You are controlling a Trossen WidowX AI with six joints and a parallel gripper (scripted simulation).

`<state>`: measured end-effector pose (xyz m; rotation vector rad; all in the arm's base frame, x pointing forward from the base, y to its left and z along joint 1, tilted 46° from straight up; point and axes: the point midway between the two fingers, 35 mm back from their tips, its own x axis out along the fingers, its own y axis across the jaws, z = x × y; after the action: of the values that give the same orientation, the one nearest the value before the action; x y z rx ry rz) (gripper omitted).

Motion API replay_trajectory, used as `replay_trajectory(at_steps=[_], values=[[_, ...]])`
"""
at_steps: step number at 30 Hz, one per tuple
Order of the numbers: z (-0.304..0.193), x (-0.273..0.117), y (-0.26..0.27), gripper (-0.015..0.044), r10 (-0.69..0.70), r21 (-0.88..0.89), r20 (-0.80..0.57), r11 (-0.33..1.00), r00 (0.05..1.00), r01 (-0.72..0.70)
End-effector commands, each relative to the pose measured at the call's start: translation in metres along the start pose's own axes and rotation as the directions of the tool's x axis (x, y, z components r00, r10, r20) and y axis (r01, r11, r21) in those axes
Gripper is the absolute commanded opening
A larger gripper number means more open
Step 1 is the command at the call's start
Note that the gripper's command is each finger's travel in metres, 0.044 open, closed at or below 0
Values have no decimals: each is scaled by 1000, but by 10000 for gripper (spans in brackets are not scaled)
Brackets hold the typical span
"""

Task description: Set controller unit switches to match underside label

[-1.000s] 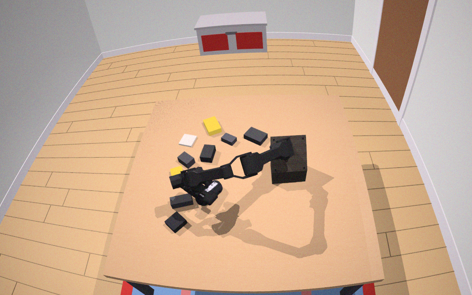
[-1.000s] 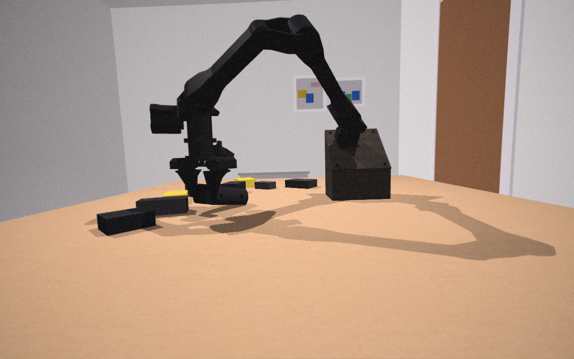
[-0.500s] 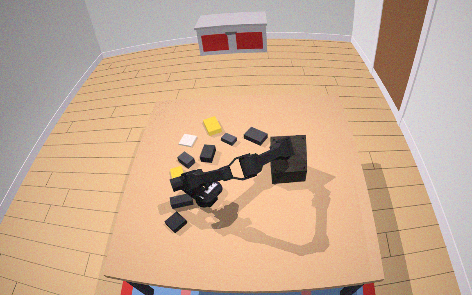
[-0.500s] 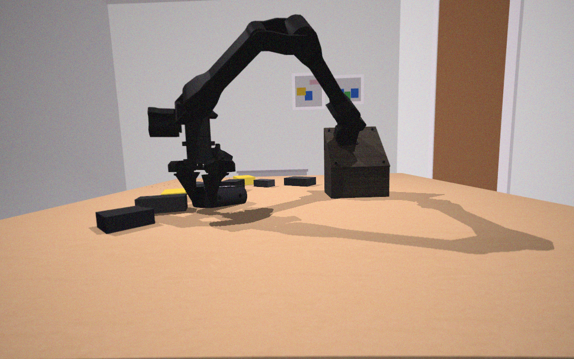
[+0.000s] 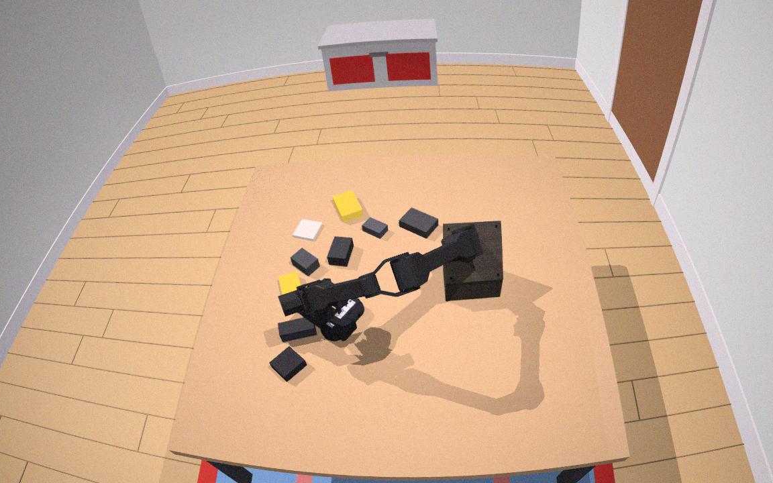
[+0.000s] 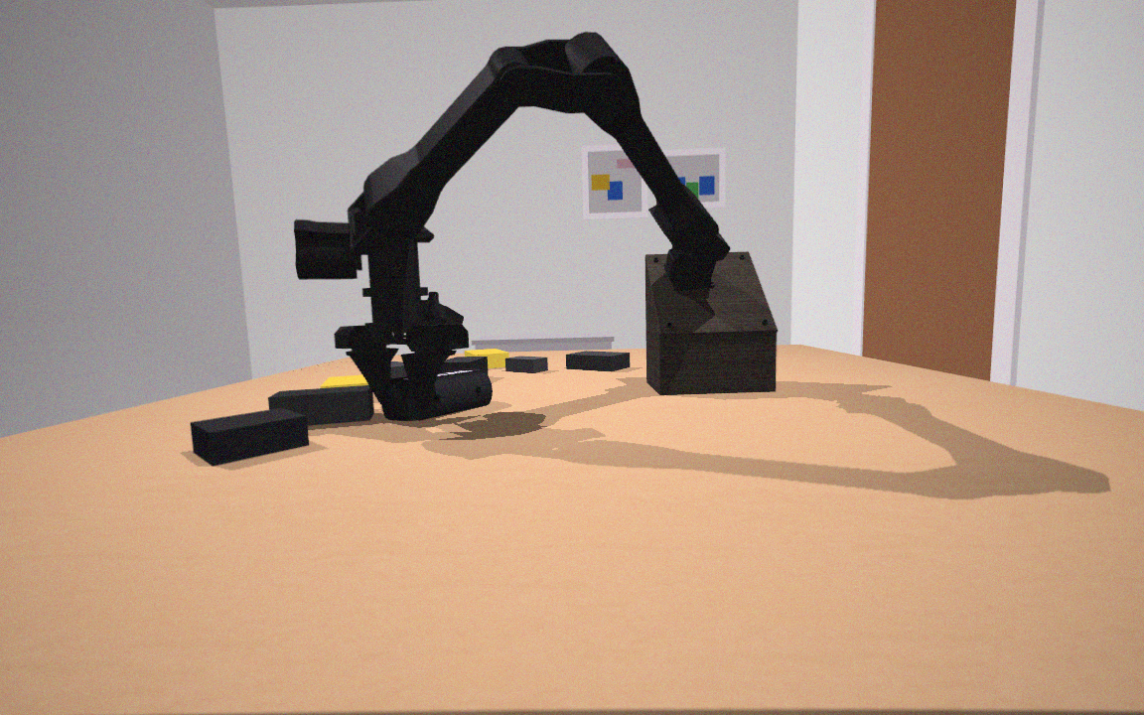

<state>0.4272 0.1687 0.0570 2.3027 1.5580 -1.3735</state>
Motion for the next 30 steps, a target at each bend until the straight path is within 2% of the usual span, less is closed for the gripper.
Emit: replay_trajectory(at_steps=[1, 5, 14, 20, 30], values=[[0, -1, 0, 338, 1, 0, 0, 1000, 1000, -1], [0, 0, 0, 440, 0, 0, 0, 1000, 1000, 0], [2, -1, 0, 440, 0, 0, 0, 1000, 1000, 0], [59, -39, 0, 440, 0, 2, 3, 1000, 1000, 0], [61, -40, -1, 440, 0, 2, 3, 1000, 1000, 0]])
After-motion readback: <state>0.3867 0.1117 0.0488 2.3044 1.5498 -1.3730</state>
